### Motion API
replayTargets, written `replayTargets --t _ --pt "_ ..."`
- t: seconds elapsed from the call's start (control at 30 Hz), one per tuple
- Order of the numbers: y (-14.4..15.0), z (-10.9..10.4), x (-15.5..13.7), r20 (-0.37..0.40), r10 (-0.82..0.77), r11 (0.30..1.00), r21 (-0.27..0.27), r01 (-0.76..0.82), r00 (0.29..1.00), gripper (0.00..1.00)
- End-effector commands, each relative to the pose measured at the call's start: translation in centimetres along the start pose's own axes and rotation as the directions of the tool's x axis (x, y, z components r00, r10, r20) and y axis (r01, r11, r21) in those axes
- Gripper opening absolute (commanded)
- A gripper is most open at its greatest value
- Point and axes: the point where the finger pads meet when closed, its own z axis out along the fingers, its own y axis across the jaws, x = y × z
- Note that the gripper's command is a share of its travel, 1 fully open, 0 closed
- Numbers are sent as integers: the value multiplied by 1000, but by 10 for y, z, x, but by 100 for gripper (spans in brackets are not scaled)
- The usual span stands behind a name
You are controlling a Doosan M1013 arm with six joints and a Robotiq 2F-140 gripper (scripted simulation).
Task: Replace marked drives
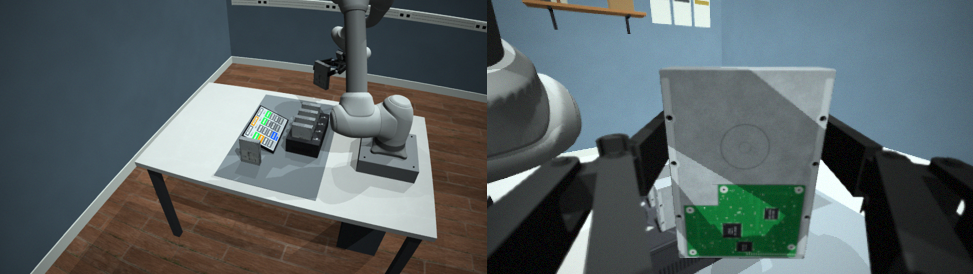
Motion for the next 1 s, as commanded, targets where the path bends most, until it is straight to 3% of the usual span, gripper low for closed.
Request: replayTargets --t 0.0,0.97 --pt "0 0 0 0 -1 1000 0 1 1000 10" --pt "0 0 -9 0 -1 1000 0 1 1000 10"
